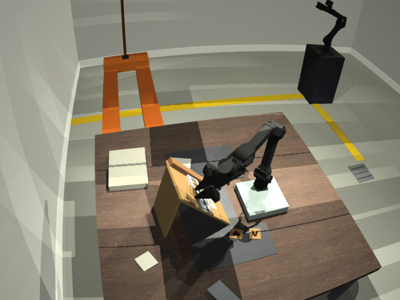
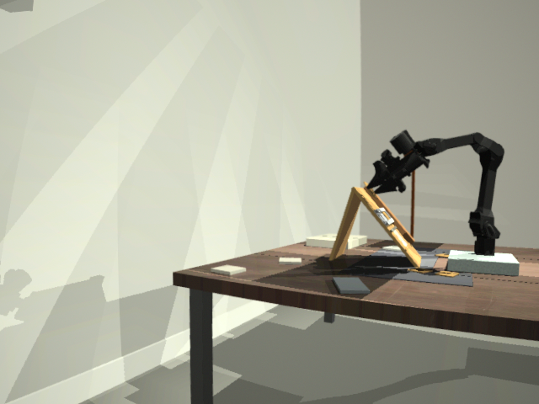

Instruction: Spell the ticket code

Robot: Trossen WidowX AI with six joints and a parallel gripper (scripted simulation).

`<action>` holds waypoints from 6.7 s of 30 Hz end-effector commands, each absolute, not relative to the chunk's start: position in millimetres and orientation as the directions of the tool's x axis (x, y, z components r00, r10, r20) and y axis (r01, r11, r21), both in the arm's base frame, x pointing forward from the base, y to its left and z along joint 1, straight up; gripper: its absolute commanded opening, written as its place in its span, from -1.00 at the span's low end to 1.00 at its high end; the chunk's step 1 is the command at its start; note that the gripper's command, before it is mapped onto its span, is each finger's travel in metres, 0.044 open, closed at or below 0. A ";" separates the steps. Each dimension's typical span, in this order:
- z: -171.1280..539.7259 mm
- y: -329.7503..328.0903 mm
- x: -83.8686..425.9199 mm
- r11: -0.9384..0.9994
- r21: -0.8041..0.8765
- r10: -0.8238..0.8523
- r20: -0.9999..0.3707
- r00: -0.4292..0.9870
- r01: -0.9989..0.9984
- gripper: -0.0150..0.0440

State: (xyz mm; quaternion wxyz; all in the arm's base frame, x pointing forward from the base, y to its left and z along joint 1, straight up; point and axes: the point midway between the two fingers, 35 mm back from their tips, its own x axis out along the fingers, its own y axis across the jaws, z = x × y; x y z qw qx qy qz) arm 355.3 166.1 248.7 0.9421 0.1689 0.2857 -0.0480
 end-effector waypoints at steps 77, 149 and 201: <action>162.5 268.0 301.0 0.991 0.021 0.112 -0.641 0.760 -0.129 -0.49; 160.6 232.5 305.9 0.992 0.017 0.110 -0.640 0.760 -0.129 -0.49; 159.5 206.6 309.5 0.992 0.015 0.109 -0.640 0.761 -0.129 -0.49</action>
